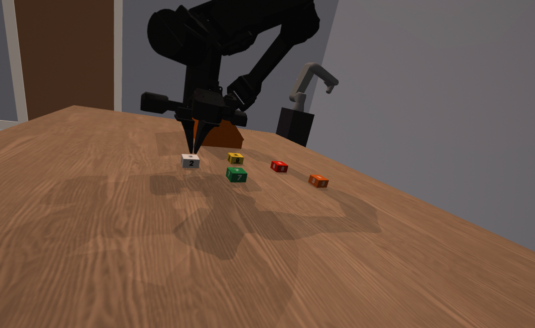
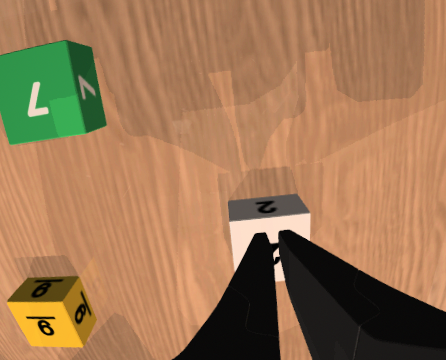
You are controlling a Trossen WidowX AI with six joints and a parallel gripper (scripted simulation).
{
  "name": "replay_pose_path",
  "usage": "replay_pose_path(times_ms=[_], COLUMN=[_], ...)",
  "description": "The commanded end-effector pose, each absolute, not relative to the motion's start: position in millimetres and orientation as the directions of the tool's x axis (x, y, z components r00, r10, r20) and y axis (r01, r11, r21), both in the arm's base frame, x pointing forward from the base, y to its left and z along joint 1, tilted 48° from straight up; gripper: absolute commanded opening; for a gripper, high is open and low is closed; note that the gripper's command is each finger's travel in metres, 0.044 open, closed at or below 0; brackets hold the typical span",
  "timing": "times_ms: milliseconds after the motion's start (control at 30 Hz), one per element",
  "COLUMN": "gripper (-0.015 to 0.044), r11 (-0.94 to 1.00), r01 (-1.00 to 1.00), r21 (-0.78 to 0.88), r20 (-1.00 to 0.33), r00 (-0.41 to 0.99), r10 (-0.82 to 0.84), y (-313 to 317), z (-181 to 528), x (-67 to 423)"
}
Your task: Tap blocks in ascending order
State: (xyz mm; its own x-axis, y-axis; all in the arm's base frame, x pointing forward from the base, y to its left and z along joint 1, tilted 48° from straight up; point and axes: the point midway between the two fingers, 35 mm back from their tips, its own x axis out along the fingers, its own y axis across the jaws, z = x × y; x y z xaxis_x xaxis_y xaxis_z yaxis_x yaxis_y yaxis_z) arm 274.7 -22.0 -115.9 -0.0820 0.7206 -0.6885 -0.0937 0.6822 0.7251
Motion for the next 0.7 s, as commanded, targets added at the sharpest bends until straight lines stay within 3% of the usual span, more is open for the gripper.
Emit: replay_pose_path(times_ms=[0, 667], gripper=[0.0020, 0.0020], r11=[0.676, 0.677], r01=[-0.082, -0.082], r21=[0.732, 0.731], r20=[-0.681, -0.682], r00=[-0.087, -0.087], r10=[0.727, 0.726], y=[-16, -33], z=[-123, -107], x=[272, 273])
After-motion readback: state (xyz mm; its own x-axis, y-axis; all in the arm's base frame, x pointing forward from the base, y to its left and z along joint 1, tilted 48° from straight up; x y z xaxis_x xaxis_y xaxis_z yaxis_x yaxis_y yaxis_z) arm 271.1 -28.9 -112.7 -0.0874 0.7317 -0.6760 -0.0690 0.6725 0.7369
